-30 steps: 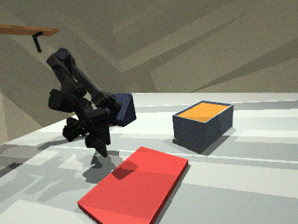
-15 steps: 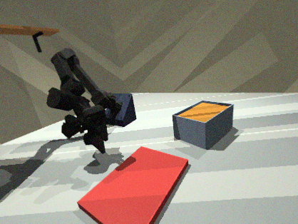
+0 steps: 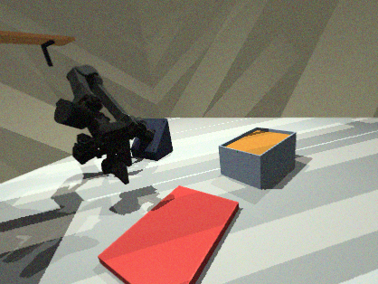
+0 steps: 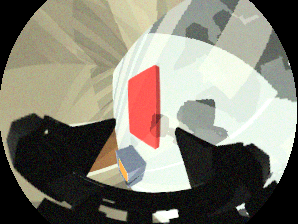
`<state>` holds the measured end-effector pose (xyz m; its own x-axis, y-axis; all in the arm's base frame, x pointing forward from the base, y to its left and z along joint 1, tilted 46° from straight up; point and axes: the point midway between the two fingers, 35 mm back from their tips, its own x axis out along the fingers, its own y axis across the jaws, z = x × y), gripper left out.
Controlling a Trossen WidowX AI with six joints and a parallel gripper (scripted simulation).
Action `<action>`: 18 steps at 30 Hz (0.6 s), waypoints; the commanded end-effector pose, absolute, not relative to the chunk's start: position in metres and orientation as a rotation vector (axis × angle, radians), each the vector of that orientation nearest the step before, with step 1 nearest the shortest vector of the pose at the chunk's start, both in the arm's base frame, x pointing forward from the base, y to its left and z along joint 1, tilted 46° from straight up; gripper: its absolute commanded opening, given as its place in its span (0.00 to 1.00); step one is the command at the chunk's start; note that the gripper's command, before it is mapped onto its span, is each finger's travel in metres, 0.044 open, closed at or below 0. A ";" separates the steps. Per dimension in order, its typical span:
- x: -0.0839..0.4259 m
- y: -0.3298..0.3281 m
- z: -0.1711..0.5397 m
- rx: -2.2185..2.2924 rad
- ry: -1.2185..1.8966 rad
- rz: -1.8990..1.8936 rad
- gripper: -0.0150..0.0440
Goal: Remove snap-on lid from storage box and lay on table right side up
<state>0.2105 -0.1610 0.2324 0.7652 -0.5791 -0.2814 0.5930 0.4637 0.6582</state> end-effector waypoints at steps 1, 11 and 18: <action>0.207 -0.157 0.238 0.817 0.010 -0.725 1.00; 0.199 -0.142 0.249 0.818 0.011 -0.725 1.00; 0.194 -0.132 0.257 0.819 0.012 -0.725 1.00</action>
<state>0.1973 -0.1347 0.2527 0.7647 -0.5787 -0.2834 0.5938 0.4622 0.6586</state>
